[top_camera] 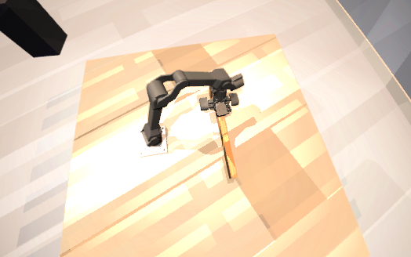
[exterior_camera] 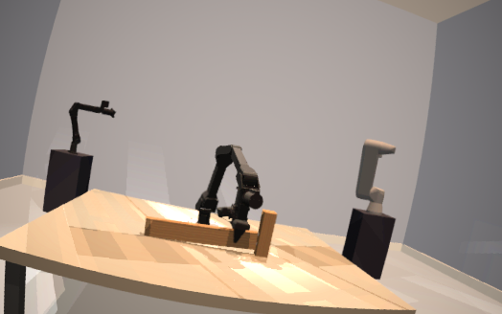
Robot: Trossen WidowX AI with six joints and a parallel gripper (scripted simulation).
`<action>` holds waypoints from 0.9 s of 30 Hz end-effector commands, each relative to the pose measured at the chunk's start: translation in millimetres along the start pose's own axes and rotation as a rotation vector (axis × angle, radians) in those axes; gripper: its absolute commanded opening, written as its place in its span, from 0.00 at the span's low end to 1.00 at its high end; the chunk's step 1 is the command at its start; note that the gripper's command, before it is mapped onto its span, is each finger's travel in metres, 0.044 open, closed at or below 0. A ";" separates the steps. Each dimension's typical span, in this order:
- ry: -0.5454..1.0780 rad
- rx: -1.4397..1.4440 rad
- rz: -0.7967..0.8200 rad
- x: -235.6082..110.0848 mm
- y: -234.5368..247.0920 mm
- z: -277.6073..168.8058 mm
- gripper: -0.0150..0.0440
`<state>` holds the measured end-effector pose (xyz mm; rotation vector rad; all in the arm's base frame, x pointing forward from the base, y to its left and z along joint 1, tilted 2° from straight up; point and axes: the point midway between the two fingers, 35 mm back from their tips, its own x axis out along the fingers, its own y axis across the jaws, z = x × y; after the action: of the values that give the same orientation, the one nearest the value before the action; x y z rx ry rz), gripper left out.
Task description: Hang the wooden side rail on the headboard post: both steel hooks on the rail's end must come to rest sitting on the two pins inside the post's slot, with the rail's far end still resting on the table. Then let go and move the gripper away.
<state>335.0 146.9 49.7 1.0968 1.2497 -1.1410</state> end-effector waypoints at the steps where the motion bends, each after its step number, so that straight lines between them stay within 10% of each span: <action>1: 0.005 0.007 0.009 -3.3 2.9 -1.7 0.25; 27: 0.005 0.007 0.009 -2.4 2.9 -4.4 0.25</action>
<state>335.6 150.0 50.2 1.0989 1.2500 -1.1416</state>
